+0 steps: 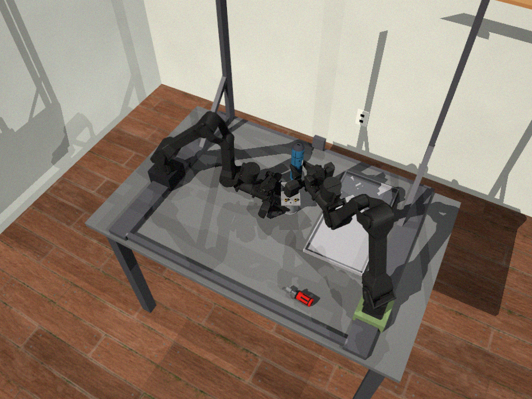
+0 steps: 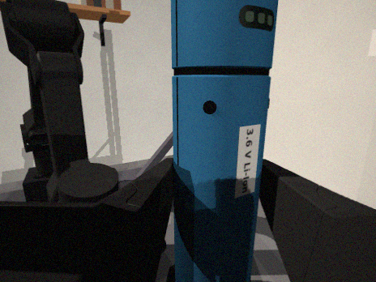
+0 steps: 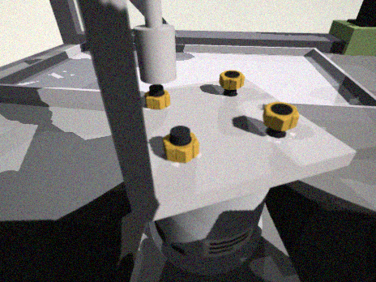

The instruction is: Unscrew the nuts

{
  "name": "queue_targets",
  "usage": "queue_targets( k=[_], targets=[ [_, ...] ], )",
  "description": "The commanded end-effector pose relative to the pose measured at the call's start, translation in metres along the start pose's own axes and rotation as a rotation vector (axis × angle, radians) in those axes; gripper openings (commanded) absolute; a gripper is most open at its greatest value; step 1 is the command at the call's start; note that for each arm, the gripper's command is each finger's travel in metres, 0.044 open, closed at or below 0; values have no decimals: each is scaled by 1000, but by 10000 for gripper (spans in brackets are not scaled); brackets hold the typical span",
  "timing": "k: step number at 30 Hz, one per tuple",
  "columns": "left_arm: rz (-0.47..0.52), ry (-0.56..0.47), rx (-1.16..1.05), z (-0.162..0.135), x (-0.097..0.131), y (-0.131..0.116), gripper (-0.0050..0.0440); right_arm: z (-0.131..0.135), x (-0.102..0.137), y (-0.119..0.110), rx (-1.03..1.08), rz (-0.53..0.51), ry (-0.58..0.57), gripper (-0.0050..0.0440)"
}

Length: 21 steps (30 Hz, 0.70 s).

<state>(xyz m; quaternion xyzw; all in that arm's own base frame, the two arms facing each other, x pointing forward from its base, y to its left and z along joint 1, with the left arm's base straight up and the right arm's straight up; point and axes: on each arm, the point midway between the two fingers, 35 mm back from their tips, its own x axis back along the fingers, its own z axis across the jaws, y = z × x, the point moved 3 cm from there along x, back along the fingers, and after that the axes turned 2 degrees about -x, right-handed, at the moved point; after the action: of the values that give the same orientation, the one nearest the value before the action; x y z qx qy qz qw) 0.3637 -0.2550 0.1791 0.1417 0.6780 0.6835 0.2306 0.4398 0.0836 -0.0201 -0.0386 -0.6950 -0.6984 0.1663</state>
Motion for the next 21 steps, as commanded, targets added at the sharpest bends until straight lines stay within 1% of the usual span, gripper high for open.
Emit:
queue_targets(
  k=[1, 16, 17, 18, 19, 21],
  targets=[
    [-90, 2, 7, -2, -5, 35, 162, 1, -1, 15, -3, -38, 2, 242],
    [-90, 4, 7, -1, -5, 35, 162, 1, -1, 15, -3, -38, 2, 242],
    [-66, 0, 6, -2, -4, 26, 162, 1, -1, 15, -3, -38, 2, 242],
    [-66, 0, 6, -2, -4, 26, 162, 1, -1, 15, -3, -38, 2, 242],
    [-80, 3, 7, -1, -5, 35, 162, 1, -1, 15, -3, -38, 2, 242],
    [-60, -1, 9, 0, -6, 36, 162, 1, -1, 15, -3, -38, 2, 242]
  ],
)
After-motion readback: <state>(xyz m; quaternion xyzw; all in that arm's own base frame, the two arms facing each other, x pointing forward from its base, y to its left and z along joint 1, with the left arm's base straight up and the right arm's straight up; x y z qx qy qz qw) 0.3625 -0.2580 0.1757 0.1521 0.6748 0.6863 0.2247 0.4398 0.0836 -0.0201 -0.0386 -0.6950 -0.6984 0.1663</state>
